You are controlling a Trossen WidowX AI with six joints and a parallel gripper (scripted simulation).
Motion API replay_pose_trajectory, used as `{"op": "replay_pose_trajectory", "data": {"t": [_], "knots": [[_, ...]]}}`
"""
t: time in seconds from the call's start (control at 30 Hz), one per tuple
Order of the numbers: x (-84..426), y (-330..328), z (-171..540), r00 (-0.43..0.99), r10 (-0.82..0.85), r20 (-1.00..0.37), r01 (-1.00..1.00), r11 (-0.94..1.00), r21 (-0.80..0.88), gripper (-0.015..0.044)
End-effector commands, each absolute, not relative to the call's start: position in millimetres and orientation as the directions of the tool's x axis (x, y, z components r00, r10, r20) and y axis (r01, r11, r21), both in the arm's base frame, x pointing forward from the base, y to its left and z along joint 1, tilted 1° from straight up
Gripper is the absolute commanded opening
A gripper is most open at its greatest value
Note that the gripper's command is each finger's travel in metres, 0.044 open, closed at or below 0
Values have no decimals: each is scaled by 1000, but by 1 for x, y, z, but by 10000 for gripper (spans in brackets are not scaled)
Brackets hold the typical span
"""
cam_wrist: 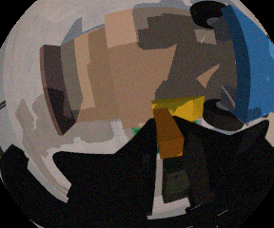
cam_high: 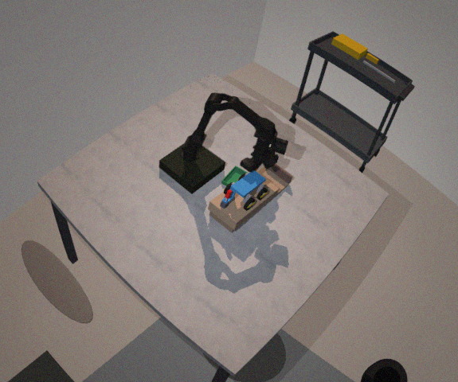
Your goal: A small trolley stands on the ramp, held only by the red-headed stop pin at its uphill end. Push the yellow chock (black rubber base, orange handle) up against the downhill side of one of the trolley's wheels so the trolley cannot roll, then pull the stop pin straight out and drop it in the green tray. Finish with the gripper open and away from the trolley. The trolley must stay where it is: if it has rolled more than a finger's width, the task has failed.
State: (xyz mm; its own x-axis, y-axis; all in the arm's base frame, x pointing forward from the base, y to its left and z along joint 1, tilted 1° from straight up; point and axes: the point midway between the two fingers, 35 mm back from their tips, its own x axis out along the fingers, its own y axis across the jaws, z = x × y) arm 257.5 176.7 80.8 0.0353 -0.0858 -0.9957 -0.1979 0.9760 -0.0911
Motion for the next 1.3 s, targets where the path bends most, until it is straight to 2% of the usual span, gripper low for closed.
{"op": "replay_pose_trajectory", "data": {"t": [0.0, 0.13, 0.37, 1.07, 1.2, 1.27], "knots": [[257, 177, 81, 36, -86, -996, -197, 976, -91, 0], [257, 177, 81, 36, -86, -996, -197, 976, -91, 0], [257, 177, 81, 36, -86, -996, -197, 976, -91, 184], [255, 183, 140, 35, -93, -995, -199, 975, -98, 190], [255, 183, 133, 32, -90, -995, -203, 975, -95, 295], [255, 183, 133, 36, -76, -996, -214, 973, -82, 242]]}}
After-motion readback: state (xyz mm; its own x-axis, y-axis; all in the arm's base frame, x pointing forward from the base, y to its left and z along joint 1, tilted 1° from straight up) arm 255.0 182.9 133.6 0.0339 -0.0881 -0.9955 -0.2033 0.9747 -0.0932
